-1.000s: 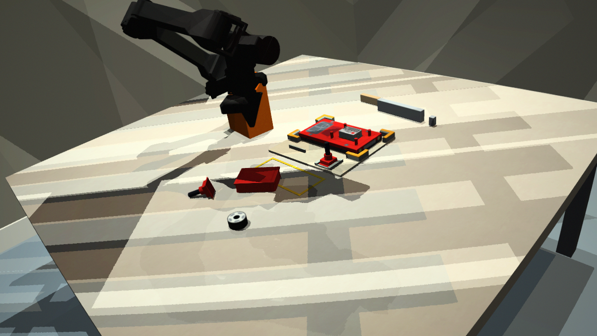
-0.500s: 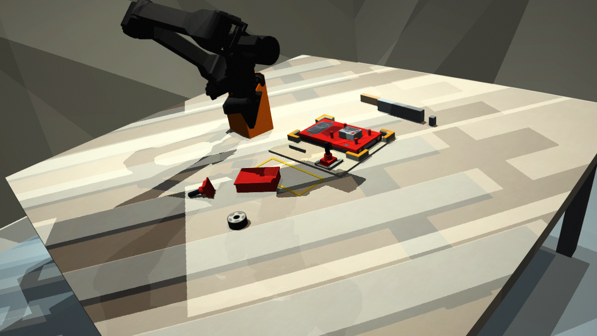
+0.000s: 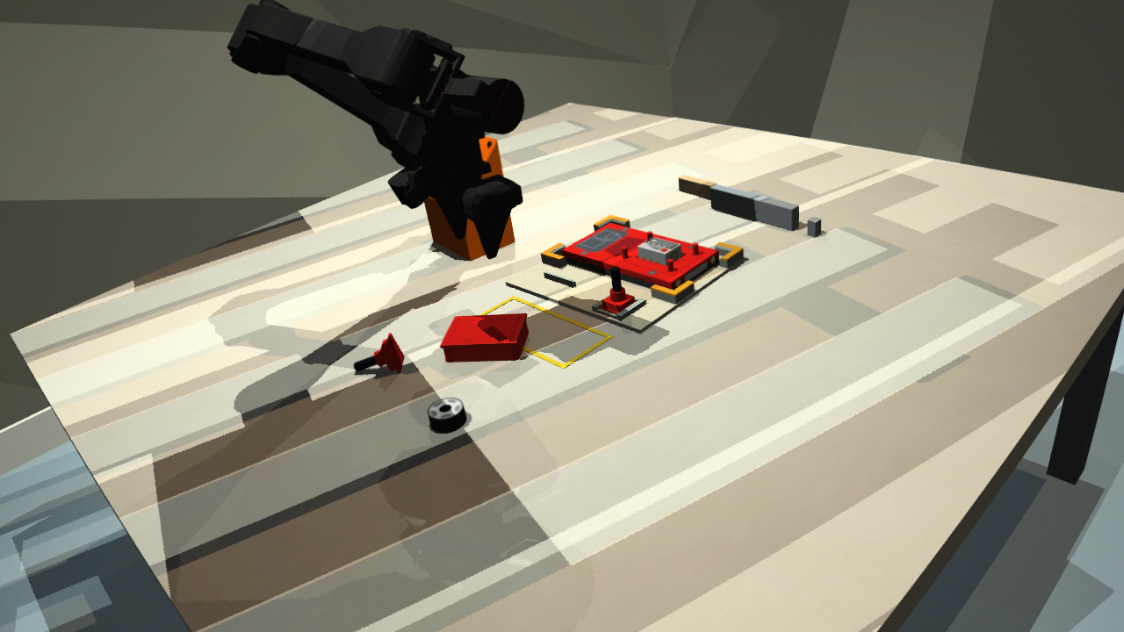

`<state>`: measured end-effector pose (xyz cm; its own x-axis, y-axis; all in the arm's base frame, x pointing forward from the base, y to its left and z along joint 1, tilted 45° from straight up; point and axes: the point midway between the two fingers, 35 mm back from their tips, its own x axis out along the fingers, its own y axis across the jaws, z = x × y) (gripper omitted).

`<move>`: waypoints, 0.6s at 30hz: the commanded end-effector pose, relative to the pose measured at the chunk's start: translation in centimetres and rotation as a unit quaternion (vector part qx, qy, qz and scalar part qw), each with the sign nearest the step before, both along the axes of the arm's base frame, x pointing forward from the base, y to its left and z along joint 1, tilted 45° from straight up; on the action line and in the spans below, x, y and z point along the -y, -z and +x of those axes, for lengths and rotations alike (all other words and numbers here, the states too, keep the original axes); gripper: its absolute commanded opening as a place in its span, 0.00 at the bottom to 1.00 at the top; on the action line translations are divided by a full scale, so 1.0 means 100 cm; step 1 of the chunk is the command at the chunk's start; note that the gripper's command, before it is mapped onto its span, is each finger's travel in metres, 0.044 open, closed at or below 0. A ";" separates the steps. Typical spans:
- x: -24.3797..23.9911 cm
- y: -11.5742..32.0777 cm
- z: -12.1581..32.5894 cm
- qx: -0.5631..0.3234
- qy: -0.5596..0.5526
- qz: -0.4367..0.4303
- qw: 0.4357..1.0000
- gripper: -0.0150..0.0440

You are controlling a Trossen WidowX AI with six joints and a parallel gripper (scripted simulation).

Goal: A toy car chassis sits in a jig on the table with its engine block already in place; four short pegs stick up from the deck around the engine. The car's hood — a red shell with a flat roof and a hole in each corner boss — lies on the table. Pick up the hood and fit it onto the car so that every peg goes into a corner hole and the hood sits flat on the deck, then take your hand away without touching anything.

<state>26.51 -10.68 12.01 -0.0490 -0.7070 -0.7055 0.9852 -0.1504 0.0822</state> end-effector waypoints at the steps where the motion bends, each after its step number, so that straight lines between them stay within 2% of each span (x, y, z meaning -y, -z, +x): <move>1: 0.007 0.003 0.003 -0.105 -0.101 0.009 0.989 1.00; 9: 0.015 0.004 0.007 -0.245 -0.241 0.019 0.939 1.00; 18: 0.023 0.006 0.010 -0.390 -0.387 0.029 0.835 1.00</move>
